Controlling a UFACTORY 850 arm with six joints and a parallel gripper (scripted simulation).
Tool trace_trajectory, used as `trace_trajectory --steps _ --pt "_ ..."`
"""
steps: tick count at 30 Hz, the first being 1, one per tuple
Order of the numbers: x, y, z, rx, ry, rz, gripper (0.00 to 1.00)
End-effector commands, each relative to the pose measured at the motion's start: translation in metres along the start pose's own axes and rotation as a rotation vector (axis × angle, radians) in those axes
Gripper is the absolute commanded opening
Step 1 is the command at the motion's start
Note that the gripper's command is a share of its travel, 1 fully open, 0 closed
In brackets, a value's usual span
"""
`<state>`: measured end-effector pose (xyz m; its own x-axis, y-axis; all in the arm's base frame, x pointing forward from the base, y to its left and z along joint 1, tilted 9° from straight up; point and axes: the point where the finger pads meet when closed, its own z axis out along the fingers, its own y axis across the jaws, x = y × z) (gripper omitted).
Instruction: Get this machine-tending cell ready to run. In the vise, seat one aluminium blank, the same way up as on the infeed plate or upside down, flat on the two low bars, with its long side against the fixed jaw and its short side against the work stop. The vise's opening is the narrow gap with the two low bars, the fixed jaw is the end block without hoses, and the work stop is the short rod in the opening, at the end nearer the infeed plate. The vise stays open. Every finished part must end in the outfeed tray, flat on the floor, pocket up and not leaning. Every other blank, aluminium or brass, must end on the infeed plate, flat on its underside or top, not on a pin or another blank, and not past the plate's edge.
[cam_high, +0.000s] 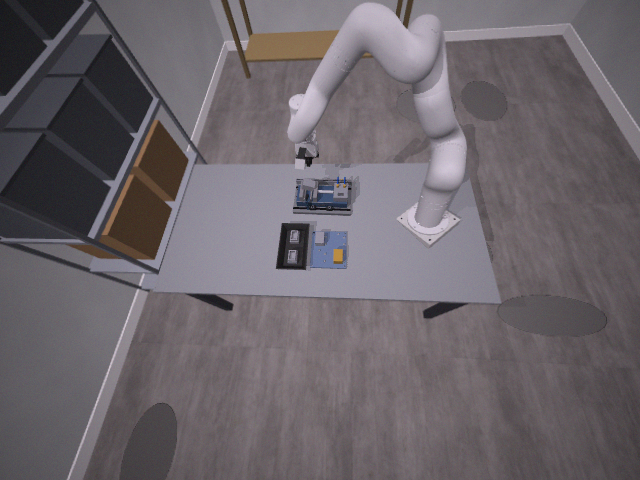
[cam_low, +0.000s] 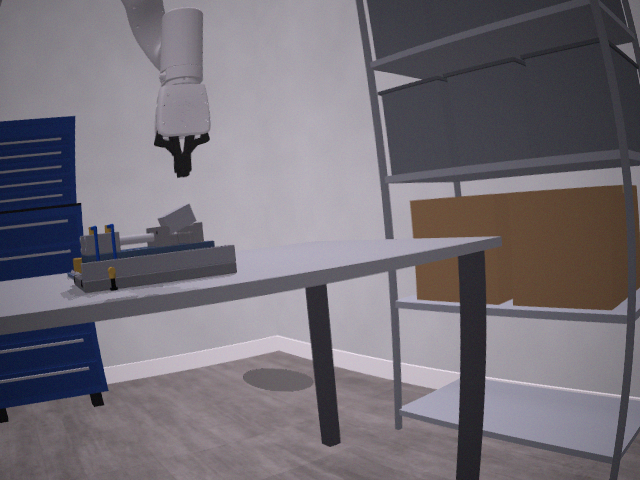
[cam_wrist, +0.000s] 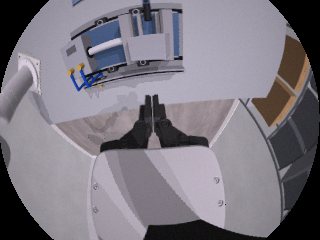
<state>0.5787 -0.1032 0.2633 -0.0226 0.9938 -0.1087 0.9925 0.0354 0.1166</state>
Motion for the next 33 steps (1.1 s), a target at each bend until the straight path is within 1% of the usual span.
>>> trace_trajectory --steps 1,4,6,8,21,23,25,33 --pt "0.007 0.001 -0.001 -0.002 -0.003 0.163 0.00" --pt "0.011 0.001 -0.001 -0.002 -0.003 0.256 0.00" --pt "0.011 0.001 -0.001 -0.002 -0.003 0.256 0.00" --pt "0.016 0.001 -0.001 -0.002 -0.003 0.375 0.00" --pt "0.034 0.001 -0.001 -0.003 -0.002 0.775 0.00" --pt "0.034 0.001 -0.001 -0.003 -0.002 0.775 0.00" --pt "0.039 0.001 -0.001 -0.003 -0.002 0.892 0.00" --pt "0.049 0.000 -0.001 -0.003 -0.002 1.130 0.00"
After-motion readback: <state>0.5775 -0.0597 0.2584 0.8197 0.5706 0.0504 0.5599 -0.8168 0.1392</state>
